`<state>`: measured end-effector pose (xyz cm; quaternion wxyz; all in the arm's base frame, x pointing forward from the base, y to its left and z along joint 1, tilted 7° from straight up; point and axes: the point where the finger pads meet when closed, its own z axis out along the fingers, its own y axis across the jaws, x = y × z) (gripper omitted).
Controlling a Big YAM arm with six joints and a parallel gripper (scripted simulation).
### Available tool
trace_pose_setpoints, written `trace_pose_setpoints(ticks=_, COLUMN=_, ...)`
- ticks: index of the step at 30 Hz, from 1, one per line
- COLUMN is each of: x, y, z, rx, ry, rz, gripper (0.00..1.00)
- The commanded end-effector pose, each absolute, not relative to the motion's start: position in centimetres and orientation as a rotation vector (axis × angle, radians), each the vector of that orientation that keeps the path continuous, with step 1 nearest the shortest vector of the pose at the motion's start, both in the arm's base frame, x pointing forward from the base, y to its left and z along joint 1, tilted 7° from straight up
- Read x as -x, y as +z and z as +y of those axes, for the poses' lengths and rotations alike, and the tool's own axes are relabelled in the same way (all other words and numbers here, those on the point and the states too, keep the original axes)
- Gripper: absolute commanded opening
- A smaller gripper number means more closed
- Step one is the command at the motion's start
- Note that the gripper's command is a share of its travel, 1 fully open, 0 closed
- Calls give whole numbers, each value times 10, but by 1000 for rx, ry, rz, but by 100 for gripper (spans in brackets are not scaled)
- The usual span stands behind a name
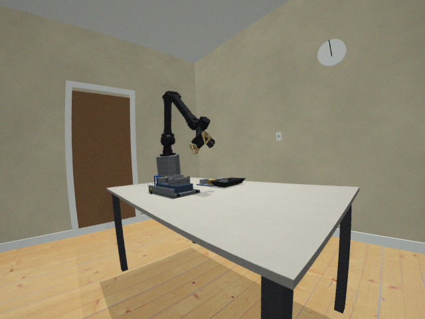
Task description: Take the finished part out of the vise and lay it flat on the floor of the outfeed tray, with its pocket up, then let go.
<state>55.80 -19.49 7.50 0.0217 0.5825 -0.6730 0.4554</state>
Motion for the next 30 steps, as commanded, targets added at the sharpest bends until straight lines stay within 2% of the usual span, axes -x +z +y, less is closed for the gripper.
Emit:
trace_pose_setpoints(ticks=1, x=-560, y=81, z=-195, rx=-1801, ry=1427, rz=-2088, gripper=100)
trace_pose_setpoints(ticks=17, x=-560, y=81, z=-195, rx=-1801, ry=1427, rz=-2088, gripper=100)
trace_pose_setpoints(ticks=19, x=-576, y=97, z=-206, rx=-1785, ry=1455, rz=-2103, gripper=100)
trace_pose_setpoints(ticks=22, x=-566, y=74, z=-225, rx=-1860, ry=1277, rz=-2107, gripper=100)
trace_pose_setpoints(ticks=24, x=-548, y=53, z=-247, rx=-1934, ry=1058, rz=-2135, gripper=100)
trace_pose_setpoints(ticks=25, x=-548, y=53, z=-247, rx=-1934, ry=1058, rz=-2135, gripper=100)
trace_pose_setpoints(ticks=30, x=-481, y=16, z=-290, rx=-2058, ry=430, rz=-2282, gripper=100)
